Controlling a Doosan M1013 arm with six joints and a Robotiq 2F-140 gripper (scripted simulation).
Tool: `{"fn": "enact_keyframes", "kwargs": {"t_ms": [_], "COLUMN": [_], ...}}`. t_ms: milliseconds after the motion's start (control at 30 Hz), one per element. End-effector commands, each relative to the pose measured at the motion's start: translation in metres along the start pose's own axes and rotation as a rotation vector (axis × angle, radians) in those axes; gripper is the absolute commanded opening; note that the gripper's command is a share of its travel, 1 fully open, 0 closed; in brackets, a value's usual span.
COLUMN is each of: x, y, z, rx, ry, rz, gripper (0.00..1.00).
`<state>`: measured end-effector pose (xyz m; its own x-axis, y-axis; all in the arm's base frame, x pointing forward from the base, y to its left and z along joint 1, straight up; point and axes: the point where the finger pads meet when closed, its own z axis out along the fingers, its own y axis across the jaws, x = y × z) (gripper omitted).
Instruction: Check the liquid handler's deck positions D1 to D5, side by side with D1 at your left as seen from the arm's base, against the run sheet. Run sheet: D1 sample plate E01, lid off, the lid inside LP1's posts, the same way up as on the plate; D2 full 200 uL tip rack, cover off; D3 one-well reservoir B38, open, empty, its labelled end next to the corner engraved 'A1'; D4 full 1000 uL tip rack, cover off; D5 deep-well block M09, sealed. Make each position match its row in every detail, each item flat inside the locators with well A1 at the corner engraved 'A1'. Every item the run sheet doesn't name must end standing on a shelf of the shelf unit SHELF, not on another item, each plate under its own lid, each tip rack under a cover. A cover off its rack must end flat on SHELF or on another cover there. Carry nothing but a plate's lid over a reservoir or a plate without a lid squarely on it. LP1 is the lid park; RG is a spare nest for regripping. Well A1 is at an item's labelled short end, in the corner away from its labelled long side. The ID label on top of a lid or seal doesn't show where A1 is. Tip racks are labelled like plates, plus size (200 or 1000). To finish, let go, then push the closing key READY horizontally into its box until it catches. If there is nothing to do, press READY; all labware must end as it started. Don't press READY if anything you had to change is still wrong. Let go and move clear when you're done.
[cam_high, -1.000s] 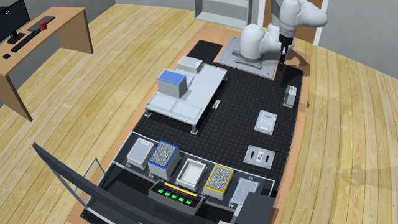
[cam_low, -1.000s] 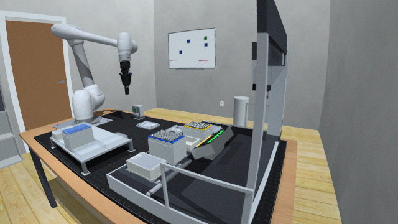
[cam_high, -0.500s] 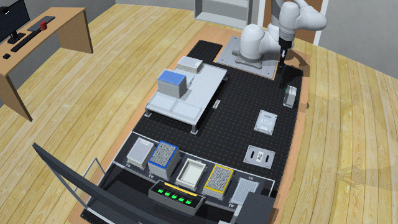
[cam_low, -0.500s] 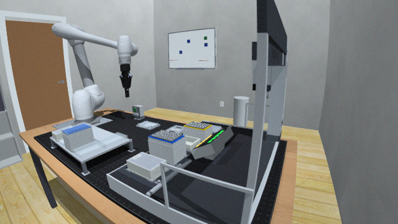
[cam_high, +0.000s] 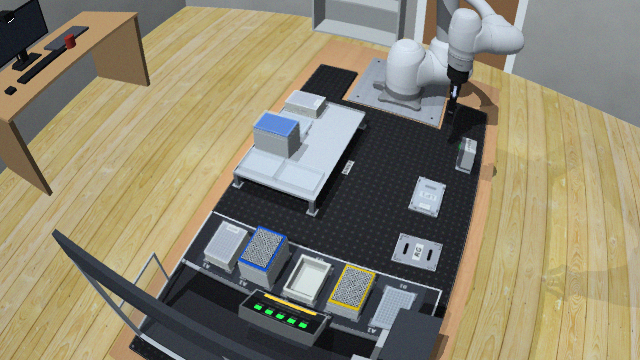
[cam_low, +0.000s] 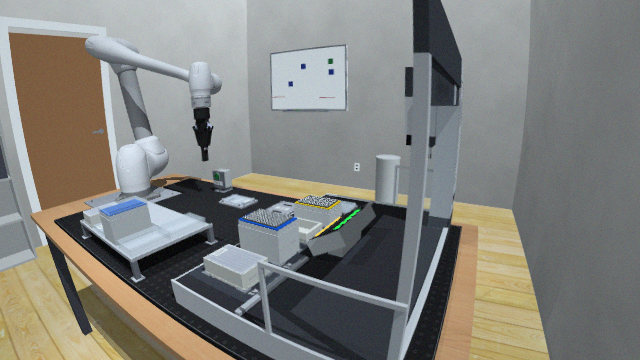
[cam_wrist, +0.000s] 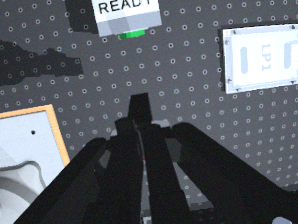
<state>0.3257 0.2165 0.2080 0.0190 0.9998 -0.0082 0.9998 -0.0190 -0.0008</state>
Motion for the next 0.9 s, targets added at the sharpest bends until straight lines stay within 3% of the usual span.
{"fn": "enact_keyframes", "kwargs": {"t_ms": [0,867], "x": [0.000,0.000], "y": [0.000,0.000], "z": [0.004,0.045], "rx": [0.000,0.000], "ry": [0.001,0.001], "rz": [0.000,0.000], "gripper": [0.10,0.10]}}
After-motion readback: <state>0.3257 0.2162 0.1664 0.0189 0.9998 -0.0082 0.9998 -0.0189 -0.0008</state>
